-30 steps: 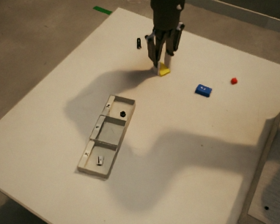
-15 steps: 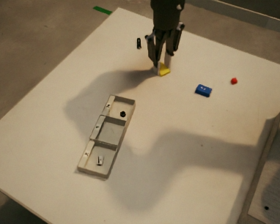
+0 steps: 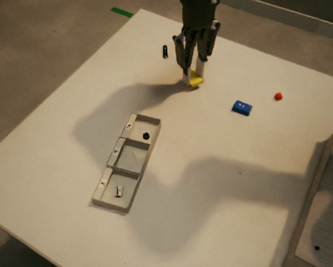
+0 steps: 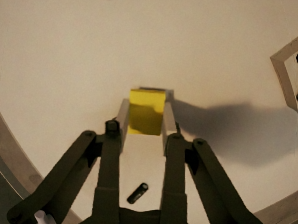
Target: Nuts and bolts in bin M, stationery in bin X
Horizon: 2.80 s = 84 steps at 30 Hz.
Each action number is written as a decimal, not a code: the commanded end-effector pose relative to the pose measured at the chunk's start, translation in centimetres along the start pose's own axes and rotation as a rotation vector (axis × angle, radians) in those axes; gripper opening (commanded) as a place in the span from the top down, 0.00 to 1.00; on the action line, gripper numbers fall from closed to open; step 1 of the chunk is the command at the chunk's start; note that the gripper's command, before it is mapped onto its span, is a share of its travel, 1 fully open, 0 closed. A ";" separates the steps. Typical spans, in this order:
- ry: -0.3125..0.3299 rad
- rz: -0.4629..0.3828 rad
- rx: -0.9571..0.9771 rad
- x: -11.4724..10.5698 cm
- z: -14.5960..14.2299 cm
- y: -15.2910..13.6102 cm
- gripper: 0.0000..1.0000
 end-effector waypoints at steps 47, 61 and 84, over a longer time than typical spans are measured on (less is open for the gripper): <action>0.000 0.000 0.000 -4.1 9.6 6.2 0.71; 0.000 0.000 0.000 -4.1 15.6 10.1 0.71; 0.000 0.000 0.000 -4.1 25.9 16.9 0.71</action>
Point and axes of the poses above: the point where the finger pads meet when closed, its own x axis out along the fingers, its own z axis across the jaws, y = z × x, the point moved 8 cm from there along -x, back along the fingers, and after that the axes turned 3 degrees about x, right-handed, at the moved point
